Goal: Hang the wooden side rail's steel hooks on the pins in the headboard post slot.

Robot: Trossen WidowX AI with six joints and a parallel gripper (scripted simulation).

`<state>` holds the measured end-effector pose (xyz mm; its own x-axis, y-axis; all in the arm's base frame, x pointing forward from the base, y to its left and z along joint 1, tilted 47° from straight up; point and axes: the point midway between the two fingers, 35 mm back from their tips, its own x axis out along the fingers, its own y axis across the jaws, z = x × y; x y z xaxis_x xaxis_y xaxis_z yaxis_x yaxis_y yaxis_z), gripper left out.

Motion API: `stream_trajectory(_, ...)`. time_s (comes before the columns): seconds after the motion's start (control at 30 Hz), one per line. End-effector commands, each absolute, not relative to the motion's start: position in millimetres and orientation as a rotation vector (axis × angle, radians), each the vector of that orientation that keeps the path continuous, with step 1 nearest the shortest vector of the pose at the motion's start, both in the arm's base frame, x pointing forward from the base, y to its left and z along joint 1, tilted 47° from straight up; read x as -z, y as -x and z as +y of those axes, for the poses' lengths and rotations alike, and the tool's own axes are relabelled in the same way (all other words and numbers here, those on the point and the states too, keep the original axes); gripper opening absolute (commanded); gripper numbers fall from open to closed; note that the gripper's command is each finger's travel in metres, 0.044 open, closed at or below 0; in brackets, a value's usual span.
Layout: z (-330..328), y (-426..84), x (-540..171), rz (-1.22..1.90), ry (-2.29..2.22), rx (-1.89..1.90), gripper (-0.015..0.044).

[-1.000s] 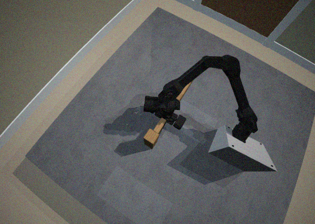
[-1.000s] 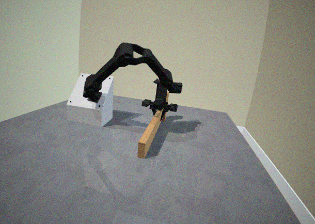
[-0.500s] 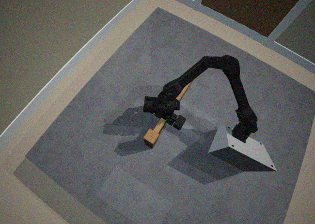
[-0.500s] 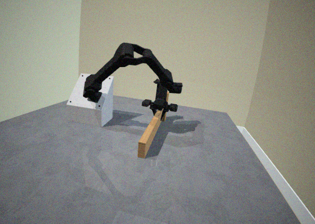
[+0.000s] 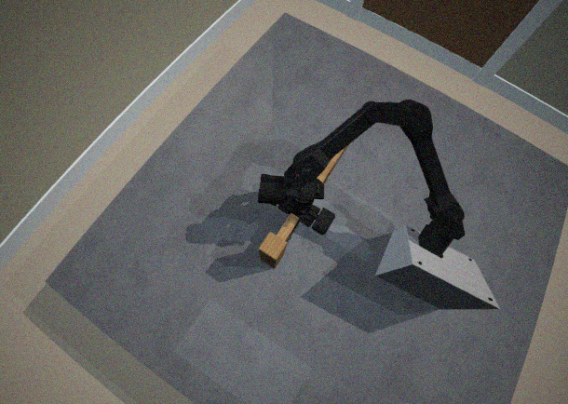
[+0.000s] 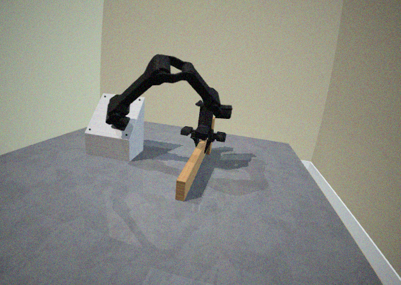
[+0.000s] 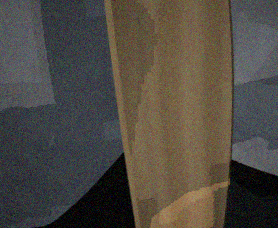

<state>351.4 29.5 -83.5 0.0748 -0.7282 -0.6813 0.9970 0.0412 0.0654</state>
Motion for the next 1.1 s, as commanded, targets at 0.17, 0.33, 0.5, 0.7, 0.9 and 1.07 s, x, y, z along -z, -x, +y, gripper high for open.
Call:
stream_trajectory(0.17,36.2,-354.1,83.2,0.546,-0.627,1.412,0.0000)
stream_trajectory(0.33,37.0,-353.7,83.2,0.546,-0.627,1.412,0.0000)
stream_trajectory(0.5,37.4,-353.2,83.6,0.546,-0.627,1.412,0.0000)
stream_trajectory(0.7,37.4,-353.3,84.5,0.546,-0.627,1.412,0.0000)
stream_trajectory(0.9,37.7,-354.0,85.1,0.546,-0.627,1.412,0.0000)
stream_trajectory(1.07,38.4,-354.1,85.1,0.546,-0.627,1.412,0.0000)
